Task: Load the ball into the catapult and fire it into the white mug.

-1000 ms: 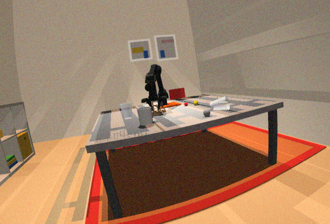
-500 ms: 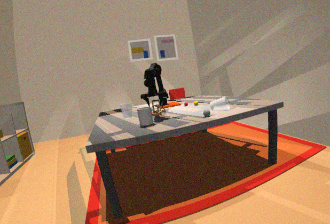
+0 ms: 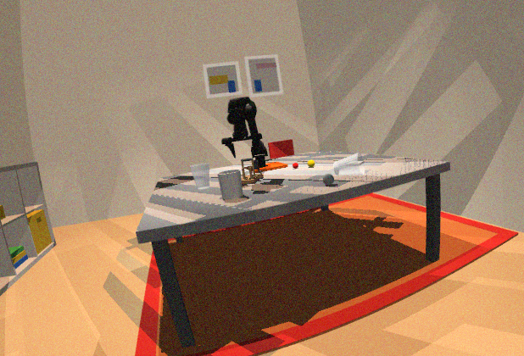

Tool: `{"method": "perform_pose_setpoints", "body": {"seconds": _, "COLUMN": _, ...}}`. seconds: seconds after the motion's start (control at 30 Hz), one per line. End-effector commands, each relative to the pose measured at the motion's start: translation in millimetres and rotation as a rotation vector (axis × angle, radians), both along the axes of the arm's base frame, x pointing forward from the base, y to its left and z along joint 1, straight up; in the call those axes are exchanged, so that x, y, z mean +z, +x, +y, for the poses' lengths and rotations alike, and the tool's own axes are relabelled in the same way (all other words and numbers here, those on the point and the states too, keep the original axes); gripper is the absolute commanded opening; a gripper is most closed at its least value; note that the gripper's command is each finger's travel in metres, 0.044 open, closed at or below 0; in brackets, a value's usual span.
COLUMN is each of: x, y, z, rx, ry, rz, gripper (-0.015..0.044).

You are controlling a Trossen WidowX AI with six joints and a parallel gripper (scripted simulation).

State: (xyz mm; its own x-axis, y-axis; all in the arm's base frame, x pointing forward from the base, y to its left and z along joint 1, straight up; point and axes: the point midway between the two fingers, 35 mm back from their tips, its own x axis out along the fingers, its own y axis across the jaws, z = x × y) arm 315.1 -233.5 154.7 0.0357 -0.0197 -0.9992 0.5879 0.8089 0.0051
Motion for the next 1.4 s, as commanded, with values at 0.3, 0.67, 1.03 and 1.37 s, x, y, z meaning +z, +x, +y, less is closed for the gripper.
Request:
{"method": "perform_pose_setpoints", "body": {"seconds": 0.3, "x": -44, "y": -1, "z": 1, "rx": -0.007, "ry": 0.001, "rz": 0.003, "gripper": 0.0440}}
{"method": "perform_pose_setpoints", "body": {"seconds": 0.67, "x": -62, "y": 1, "z": 0, "rx": -0.007, "ry": 0.001, "rz": 0.003, "gripper": 0.0440}}
{"method": "perform_pose_setpoints", "body": {"seconds": 1.03, "x": -79, "y": 1, "z": 0, "rx": -0.007, "ry": 0.001, "rz": 0.003, "gripper": 0.0440}}
{"method": "perform_pose_setpoints", "body": {"seconds": 1.37, "x": -93, "y": 1, "z": 0, "rx": -0.007, "ry": 0.001, "rz": 0.003, "gripper": 0.0440}}
